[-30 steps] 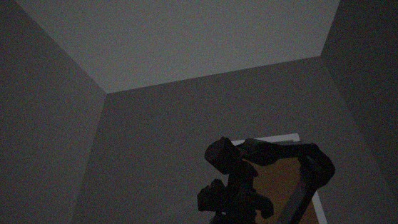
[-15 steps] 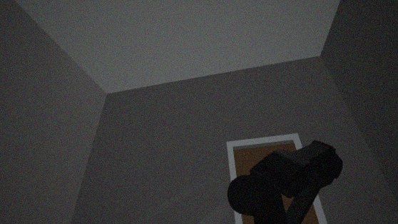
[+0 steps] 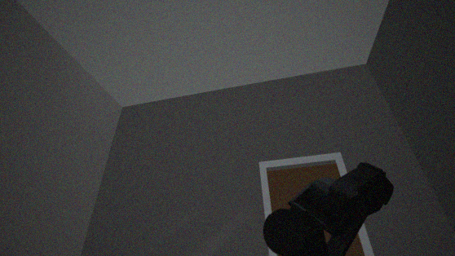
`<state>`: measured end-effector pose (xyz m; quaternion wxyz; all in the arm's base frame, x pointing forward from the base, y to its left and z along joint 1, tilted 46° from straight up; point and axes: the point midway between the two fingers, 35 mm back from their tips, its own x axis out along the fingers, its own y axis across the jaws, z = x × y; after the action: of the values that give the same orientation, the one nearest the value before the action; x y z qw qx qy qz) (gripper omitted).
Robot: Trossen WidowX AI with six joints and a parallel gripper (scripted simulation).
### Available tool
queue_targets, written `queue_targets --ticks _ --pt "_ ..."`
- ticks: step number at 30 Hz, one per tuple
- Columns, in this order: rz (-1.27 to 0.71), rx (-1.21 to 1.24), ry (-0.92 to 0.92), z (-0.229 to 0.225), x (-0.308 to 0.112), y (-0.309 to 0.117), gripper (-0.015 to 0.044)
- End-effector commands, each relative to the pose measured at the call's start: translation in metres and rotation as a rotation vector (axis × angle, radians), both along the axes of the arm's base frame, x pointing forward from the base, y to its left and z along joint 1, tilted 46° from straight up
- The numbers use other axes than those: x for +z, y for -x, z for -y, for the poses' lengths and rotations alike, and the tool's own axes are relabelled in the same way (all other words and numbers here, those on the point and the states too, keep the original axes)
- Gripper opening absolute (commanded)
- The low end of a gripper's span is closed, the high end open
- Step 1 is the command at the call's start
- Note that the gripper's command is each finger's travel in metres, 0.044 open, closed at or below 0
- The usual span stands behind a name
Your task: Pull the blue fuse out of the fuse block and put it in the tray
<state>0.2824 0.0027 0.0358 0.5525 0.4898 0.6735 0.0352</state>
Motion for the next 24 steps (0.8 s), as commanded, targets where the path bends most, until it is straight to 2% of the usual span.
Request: queue_targets --ticks 1,24 --pt "-0.013 -0.003 -0.009 -0.0043 -0.0043 0.0024 0.0066" --pt "-0.013 -0.003 -0.010 -0.0137 -0.0135 0.0027 0.0066"
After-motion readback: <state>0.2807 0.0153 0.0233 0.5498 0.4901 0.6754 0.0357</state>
